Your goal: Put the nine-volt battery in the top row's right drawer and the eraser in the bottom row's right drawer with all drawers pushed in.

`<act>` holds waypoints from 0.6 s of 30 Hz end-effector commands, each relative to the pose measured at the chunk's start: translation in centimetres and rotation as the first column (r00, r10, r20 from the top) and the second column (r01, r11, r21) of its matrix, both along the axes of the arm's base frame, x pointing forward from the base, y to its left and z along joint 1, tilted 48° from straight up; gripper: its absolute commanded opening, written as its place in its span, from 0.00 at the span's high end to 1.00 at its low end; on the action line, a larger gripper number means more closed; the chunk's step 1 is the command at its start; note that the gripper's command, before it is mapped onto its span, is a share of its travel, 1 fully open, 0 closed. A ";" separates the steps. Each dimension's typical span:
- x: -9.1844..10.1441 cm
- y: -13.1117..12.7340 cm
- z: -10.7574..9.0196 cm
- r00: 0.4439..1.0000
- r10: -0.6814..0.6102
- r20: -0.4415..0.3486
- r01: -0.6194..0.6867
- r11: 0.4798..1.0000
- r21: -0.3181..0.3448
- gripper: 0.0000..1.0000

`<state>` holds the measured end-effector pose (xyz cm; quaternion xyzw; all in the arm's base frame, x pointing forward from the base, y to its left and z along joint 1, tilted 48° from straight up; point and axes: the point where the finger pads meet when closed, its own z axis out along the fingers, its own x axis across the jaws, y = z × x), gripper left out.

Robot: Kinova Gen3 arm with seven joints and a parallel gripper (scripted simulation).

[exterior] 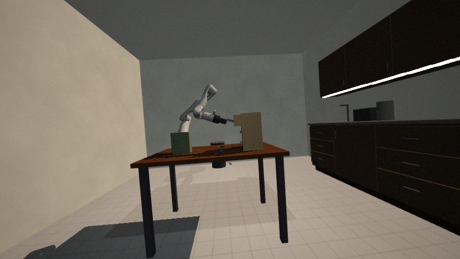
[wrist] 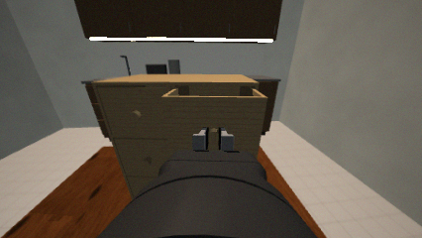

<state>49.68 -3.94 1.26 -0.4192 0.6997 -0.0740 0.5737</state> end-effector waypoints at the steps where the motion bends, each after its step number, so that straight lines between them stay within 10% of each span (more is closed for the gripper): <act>1: 0.0 -0.1 0.0 1.000 -0.002 0.001 0.002 1.000 -0.001 0.63; 12: 0.0 -0.1 0.0 1.000 -0.002 0.001 0.002 1.000 -0.001 0.33; 18: 0.0 -0.1 0.0 1.000 -0.002 0.001 0.002 1.000 -0.001 0.33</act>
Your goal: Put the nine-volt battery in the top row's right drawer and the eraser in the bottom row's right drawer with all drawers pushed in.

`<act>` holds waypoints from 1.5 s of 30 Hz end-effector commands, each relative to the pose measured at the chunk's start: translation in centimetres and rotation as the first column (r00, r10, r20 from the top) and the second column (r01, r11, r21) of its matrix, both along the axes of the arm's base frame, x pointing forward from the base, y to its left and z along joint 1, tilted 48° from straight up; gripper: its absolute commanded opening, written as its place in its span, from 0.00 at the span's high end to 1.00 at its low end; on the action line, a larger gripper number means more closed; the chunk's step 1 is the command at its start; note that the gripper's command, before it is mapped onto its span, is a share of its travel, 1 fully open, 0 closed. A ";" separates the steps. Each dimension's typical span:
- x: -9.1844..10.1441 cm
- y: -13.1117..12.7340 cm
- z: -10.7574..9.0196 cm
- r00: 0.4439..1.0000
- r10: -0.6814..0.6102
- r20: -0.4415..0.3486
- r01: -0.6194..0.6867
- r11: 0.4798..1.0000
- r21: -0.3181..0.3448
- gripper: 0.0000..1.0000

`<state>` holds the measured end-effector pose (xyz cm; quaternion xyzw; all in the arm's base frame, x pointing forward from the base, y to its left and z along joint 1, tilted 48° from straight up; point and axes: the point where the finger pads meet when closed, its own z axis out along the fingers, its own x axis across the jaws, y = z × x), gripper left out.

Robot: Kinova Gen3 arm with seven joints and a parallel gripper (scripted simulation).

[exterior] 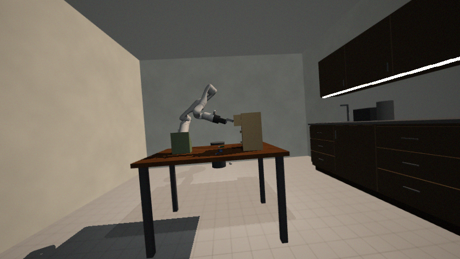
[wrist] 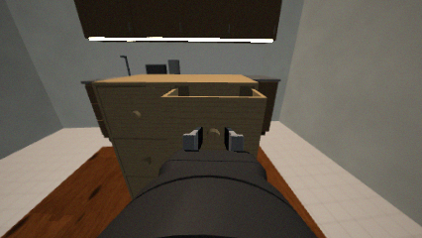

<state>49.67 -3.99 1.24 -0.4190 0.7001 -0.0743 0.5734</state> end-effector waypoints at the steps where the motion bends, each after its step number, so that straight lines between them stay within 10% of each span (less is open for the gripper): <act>1: 0.0 -0.1 0.1 1.000 -0.001 0.001 0.001 1.000 -0.001 0.33; 45: -9.5 -2.9 2.5 1.000 -0.001 0.001 0.001 1.000 -0.001 0.33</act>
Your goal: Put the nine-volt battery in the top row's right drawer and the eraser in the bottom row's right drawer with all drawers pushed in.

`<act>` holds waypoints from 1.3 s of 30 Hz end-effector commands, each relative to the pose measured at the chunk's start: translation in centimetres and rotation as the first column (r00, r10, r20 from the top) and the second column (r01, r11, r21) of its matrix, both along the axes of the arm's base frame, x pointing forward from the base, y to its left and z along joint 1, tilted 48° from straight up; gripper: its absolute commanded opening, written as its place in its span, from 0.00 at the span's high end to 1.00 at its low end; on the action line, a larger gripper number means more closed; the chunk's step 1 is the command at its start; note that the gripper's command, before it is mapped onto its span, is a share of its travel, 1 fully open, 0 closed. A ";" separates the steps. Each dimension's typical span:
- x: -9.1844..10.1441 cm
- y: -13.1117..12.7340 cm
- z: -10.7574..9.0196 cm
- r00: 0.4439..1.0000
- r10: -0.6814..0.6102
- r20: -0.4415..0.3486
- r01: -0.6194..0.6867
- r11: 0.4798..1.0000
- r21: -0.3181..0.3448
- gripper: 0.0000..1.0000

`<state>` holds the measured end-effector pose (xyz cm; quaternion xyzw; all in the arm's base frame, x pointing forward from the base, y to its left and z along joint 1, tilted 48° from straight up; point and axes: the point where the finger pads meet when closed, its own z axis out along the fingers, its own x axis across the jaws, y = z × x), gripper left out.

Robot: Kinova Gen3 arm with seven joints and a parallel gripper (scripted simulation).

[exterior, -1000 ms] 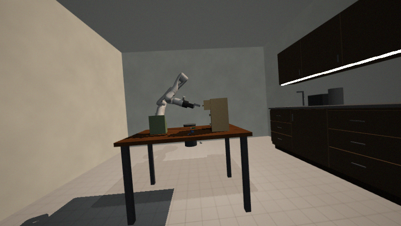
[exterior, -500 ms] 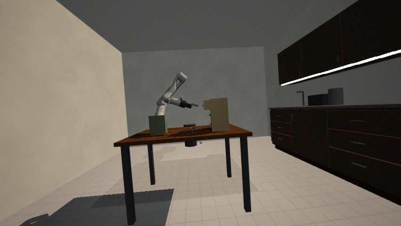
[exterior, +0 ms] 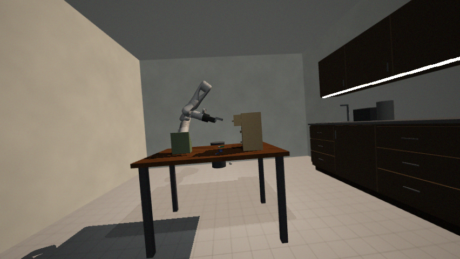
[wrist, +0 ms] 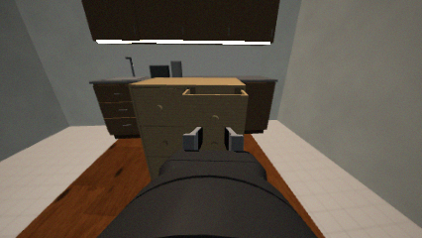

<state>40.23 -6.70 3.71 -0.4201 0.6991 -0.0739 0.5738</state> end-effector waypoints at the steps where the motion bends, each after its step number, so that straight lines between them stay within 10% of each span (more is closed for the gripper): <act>1: 0.0 -0.2 0.0 1.000 -0.004 0.000 0.004 1.000 0.000 0.33; 39: -1.7 -2.8 2.4 0.923 0.284 -0.261 -0.285 0.958 0.035 0.33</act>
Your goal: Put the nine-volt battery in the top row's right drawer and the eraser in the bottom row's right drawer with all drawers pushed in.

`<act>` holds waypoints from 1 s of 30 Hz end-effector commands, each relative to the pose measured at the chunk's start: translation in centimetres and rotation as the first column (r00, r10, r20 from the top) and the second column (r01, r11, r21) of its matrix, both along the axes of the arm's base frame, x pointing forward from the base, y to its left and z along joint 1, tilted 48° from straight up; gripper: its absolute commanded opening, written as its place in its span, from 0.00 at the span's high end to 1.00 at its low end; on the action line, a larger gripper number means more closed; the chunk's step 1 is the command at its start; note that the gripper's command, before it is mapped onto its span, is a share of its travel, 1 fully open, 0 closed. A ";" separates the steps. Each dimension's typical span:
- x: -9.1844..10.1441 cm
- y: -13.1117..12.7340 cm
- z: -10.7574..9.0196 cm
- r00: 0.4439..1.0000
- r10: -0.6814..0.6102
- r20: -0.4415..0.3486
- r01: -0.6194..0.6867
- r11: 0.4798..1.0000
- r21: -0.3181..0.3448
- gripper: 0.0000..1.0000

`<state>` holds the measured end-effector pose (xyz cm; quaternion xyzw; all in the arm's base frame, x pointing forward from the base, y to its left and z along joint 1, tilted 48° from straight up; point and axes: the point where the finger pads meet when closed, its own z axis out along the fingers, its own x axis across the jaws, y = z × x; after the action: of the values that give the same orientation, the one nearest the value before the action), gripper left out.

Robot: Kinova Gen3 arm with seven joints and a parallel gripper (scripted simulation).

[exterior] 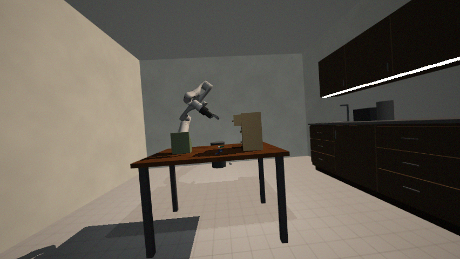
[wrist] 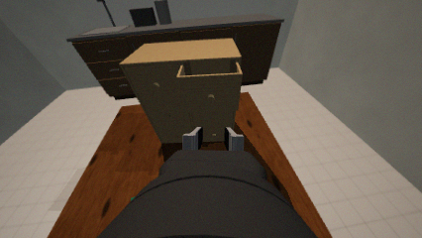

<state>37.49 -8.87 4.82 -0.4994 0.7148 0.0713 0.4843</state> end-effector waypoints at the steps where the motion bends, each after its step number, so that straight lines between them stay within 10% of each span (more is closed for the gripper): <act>1: 0.9 -0.8 1.5 0.998 0.063 0.001 -0.063 0.997 -0.034 0.33; 13: -0.2 -2.6 3.1 0.949 0.259 -0.178 -0.264 0.964 -0.007 0.33; 30: -2.2 -5.5 5.6 0.738 0.518 -0.432 -0.532 0.841 0.099 0.33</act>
<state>34.97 -14.00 10.50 -0.6486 0.6449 0.3000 0.2708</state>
